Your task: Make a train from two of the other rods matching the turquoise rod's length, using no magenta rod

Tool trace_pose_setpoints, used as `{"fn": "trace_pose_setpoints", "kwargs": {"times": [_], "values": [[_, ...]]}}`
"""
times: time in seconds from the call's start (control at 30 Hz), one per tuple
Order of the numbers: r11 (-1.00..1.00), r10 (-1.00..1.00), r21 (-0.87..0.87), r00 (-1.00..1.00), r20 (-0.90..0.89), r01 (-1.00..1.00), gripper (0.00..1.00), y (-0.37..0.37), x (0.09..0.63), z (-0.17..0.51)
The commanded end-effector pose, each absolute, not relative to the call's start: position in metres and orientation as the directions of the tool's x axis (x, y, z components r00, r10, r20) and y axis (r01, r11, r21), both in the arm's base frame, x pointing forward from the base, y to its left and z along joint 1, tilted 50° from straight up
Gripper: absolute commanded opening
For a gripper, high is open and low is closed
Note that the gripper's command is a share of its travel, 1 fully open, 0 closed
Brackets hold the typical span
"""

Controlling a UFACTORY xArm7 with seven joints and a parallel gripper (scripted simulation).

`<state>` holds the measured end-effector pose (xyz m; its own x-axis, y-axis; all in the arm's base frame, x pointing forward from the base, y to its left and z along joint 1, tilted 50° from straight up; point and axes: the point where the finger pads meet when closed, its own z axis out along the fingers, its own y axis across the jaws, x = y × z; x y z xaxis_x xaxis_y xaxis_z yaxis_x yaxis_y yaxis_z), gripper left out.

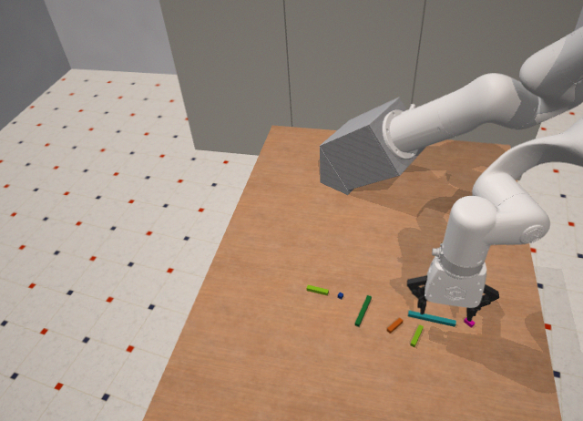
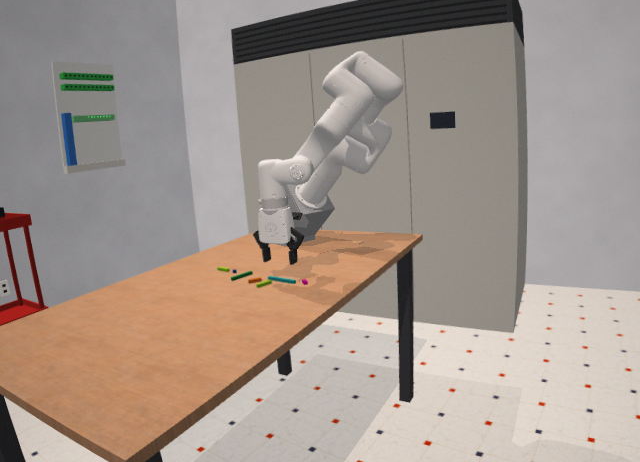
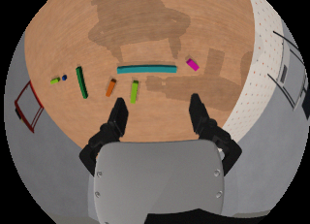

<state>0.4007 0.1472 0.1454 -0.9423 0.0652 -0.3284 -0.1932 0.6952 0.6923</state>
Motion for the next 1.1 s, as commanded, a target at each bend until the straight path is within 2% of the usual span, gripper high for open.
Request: {"fn": "trace_pose_setpoints", "kwargs": {"times": [0.0,0.33,0.73,1.07], "values": [[0.696,0.068,0.692,-0.941,-0.330,-0.193,1.00,0.146,0.402,0.146],[0.697,0.070,0.693,-0.944,-0.321,-0.184,1.00,0.138,0.403,0.141],[0.698,0.067,0.692,-0.945,-0.321,-0.186,1.00,0.066,0.419,0.070],[0.697,0.068,0.691,-0.942,-0.328,-0.190,1.00,0.062,0.421,0.065]]}}
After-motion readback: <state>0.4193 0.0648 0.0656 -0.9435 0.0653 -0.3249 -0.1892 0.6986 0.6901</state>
